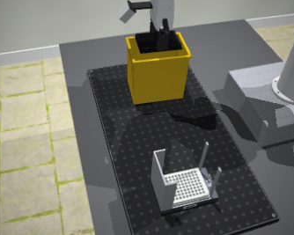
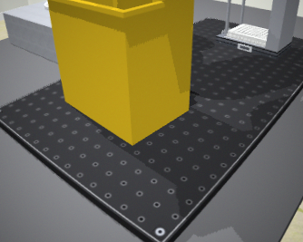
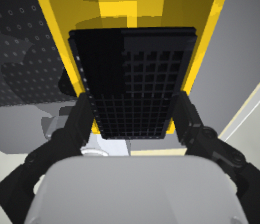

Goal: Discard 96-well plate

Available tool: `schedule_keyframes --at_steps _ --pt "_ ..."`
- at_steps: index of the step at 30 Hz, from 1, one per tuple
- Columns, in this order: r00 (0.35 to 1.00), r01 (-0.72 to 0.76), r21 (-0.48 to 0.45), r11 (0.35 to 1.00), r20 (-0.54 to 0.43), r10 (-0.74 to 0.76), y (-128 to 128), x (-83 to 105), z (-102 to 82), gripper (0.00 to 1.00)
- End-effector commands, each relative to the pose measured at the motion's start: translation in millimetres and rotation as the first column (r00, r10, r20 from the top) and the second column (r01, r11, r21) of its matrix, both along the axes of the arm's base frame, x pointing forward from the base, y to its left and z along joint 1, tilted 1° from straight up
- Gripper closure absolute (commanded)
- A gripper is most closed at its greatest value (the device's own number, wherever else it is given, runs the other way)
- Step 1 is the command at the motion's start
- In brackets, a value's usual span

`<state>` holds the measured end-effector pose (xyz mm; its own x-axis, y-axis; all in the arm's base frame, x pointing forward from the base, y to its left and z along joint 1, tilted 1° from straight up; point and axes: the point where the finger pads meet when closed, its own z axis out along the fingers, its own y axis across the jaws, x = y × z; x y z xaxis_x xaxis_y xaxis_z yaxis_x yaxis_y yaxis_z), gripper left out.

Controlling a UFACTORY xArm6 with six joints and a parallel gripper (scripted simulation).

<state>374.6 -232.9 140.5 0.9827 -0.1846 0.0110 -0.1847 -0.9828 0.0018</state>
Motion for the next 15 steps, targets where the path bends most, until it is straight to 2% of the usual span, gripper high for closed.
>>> schedule_keyframes --at_steps 1,4,5,15 --pt "1.0 0.0 -0.002 1.0 0.004 0.0 -0.7 1.2 1.2 1.0" --pt "1.0 0.0 -0.002 1.0 0.004 0.0 -0.7 1.2 0.8 1.0" --pt "1.0 0.0 -0.002 1.0 0.004 0.0 -0.7 1.2 0.1 0.0" --pt "1.0 0.0 -0.002 1.0 0.004 0.0 -0.7 1.2 0.1 0.0"
